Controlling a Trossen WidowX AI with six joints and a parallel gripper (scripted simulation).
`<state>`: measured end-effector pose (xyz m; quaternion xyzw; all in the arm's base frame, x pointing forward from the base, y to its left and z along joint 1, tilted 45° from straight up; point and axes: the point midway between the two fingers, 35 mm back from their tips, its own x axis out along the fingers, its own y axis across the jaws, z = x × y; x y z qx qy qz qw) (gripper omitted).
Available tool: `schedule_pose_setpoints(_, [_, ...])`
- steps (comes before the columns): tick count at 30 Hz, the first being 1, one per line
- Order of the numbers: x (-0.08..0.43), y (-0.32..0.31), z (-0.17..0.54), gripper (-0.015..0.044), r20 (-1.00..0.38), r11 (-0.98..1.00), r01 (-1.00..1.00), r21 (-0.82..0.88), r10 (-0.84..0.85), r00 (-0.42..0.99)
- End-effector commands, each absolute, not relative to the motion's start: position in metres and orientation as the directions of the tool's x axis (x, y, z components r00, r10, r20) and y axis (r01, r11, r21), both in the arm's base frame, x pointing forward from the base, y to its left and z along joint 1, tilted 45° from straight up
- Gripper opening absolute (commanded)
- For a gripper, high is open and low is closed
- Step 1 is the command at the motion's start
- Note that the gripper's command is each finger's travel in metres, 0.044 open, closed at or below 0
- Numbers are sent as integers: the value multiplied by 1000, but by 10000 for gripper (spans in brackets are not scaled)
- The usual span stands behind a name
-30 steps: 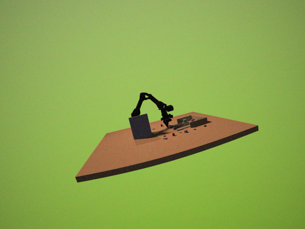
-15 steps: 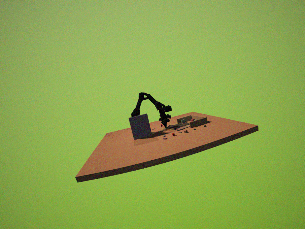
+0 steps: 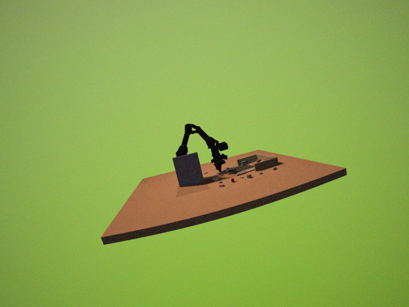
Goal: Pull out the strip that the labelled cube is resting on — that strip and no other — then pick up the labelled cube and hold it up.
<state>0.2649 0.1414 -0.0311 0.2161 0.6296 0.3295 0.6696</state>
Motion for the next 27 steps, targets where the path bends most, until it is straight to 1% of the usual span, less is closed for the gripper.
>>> schedule_pose_setpoints(1, [249, 142, -37, 0, -704, 693, -152, 705, 709, -39])
schedule_pose_setpoints(27, [218, 137, -40, 0, -705, 693, -150, 705, 708, -41])
